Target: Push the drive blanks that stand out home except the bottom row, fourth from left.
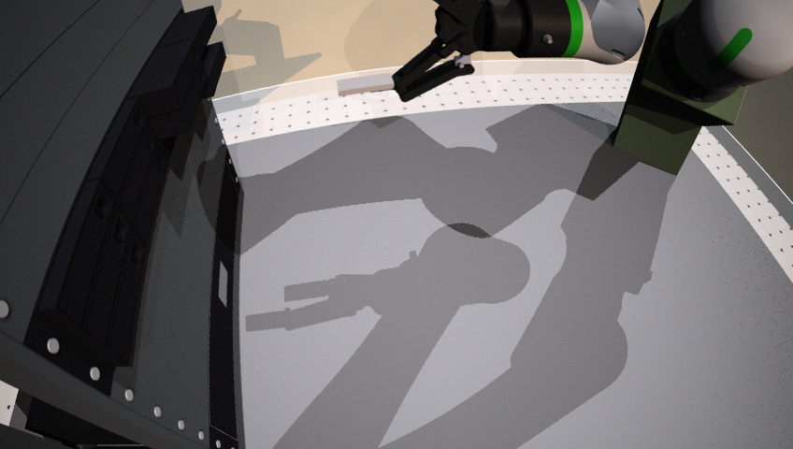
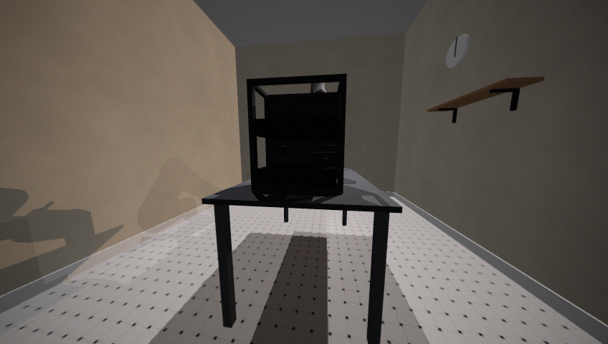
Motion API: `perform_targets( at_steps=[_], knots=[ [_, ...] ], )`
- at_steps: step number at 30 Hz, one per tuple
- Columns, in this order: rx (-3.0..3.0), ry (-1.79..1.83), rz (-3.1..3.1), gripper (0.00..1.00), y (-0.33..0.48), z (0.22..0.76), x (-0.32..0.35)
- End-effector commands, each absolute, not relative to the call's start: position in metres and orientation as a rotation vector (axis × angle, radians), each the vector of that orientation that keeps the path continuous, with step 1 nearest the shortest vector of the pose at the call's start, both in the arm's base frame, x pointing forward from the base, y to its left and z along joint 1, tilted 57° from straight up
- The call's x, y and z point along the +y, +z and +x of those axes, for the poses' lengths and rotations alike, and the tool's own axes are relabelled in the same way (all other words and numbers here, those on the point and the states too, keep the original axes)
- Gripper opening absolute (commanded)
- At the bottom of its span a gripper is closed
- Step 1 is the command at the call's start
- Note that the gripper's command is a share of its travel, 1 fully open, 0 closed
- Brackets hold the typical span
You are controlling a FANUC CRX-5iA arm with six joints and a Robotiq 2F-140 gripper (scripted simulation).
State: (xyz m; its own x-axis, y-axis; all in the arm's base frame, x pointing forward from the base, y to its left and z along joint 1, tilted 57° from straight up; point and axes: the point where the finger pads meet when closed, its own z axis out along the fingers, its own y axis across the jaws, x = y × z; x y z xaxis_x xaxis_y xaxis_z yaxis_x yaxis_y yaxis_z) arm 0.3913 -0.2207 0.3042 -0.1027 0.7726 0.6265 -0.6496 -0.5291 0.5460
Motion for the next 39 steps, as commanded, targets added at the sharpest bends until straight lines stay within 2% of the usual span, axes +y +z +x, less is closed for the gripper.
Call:
perform_targets(
  at_steps=[1,14,30,39],
  knots=[
    [0.161,1.804,1.138,1.0,0.304,0.391,-0.221],
    [0.161,1.804,1.137,1.0,0.304,0.393,-0.223],
    [0.161,1.804,1.137,1.0,0.305,0.428,-0.281],
    [0.161,1.804,1.137,1.0,0.305,0.432,-0.287]
  ],
)
